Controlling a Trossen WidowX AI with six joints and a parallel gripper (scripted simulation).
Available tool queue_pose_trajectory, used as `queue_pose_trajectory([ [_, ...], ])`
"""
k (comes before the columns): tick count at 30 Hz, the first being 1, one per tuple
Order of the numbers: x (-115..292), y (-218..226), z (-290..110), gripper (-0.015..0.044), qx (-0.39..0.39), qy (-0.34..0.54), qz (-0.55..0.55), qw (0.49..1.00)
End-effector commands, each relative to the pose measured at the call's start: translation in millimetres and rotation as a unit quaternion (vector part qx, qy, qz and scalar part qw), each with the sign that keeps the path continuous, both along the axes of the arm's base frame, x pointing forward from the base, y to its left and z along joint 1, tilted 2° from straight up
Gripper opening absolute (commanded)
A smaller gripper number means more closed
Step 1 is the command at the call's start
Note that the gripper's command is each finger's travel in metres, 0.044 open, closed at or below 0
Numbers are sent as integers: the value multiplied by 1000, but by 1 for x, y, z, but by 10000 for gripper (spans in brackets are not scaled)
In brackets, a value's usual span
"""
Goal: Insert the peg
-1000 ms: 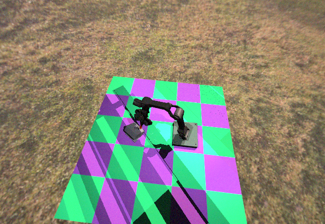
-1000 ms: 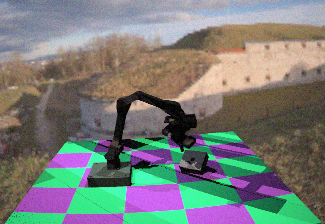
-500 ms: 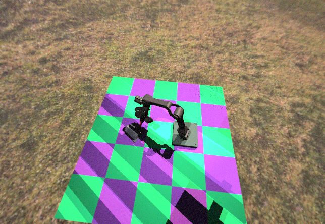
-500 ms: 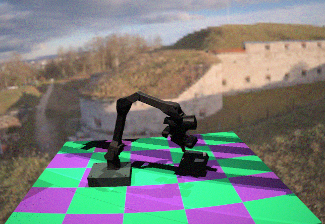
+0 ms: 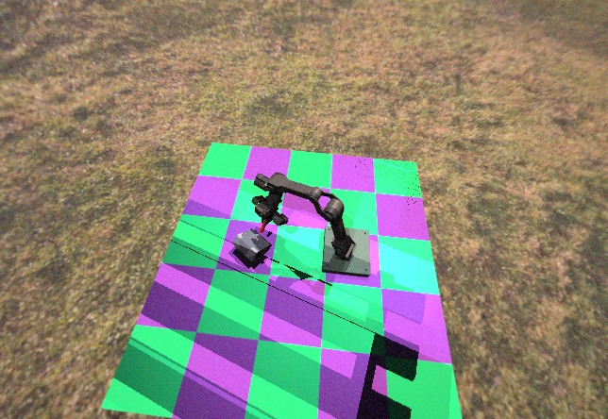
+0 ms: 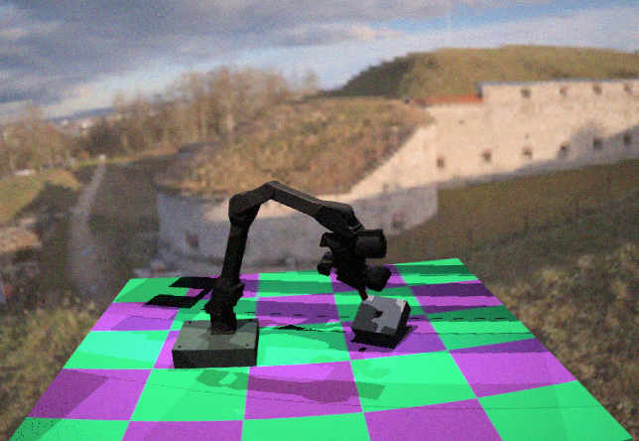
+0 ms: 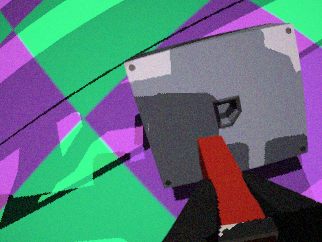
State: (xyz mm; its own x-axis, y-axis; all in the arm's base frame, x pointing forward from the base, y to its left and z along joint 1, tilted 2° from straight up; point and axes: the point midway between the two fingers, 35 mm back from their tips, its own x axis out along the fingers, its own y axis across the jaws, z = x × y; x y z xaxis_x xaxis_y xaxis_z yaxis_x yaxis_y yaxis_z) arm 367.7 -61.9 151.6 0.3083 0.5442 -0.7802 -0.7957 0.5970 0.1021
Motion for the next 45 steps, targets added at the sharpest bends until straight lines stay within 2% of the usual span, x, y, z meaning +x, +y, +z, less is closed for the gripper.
queue_pose_trajectory([
  [1, 1, -7, 0, 0, 0, -16, 10, 1000],
  [45, 25, 6, -38, 0, -3, -72, 39, 997],
])
